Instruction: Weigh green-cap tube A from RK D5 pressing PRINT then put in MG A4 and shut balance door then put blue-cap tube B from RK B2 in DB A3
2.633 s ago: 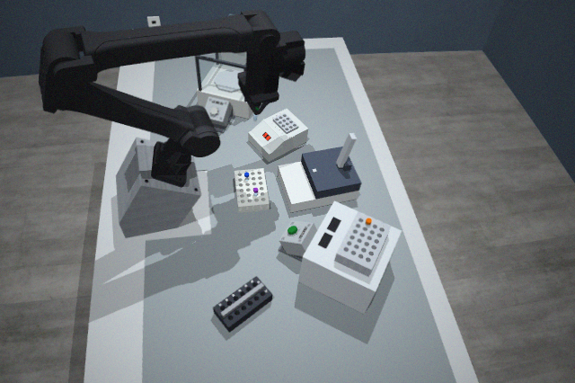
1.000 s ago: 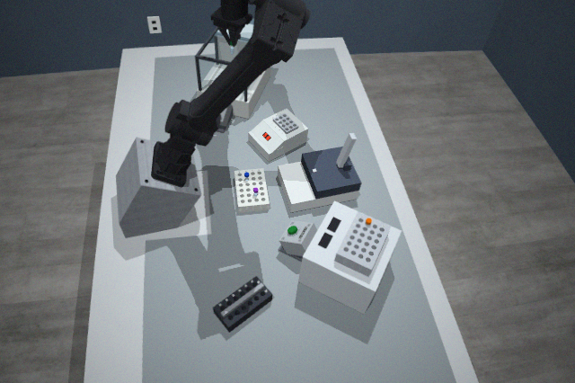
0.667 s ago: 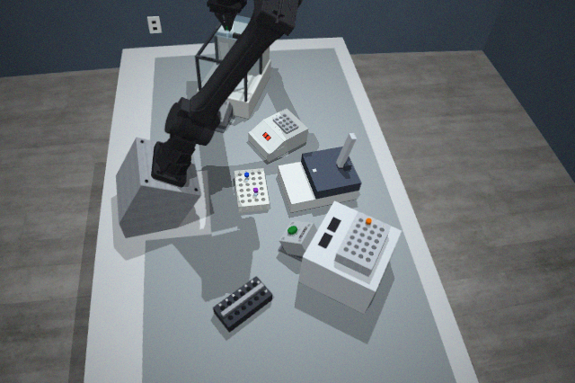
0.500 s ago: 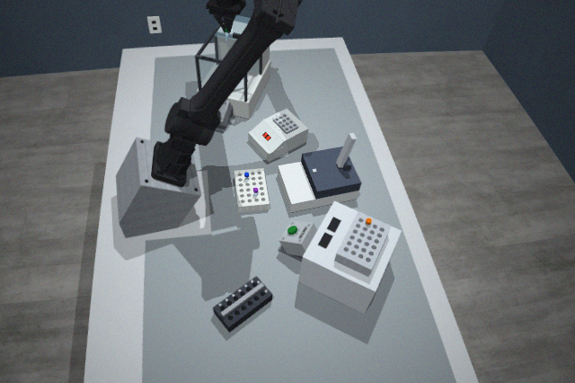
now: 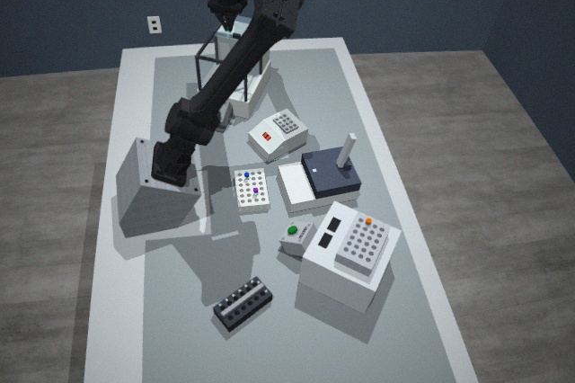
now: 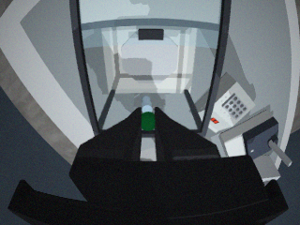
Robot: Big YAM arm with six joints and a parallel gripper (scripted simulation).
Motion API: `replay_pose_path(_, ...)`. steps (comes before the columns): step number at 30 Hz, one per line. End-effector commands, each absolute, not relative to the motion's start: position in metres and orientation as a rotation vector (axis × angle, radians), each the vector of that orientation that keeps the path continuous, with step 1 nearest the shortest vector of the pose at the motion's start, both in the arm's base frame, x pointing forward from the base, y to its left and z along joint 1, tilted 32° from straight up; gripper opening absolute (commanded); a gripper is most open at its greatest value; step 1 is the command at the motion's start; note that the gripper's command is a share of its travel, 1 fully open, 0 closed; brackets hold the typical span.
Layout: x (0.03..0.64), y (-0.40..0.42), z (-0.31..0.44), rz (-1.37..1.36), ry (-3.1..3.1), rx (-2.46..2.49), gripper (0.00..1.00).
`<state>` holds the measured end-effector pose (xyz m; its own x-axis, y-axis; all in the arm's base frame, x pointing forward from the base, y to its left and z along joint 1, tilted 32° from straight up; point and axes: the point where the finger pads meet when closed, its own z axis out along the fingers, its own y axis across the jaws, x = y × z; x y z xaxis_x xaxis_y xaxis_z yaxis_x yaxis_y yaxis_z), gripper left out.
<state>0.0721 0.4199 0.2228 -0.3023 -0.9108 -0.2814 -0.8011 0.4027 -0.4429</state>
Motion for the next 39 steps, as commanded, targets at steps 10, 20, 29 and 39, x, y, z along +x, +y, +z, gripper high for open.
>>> replay_pose_path(10, 0.078, 0.421, 0.239, -0.254, 2.171, -1.433, 0.09)
replay_pose_path(20, 0.072, 0.425, 0.235, -0.263, 2.17, -1.443, 0.09)
replay_pose_path(29, 0.087, 0.421, 0.207, -0.303, 2.18, -1.454, 0.09)
replay_pose_path(39, 0.093, 0.422, 0.195, -0.302, 2.181, -1.456, 0.09)
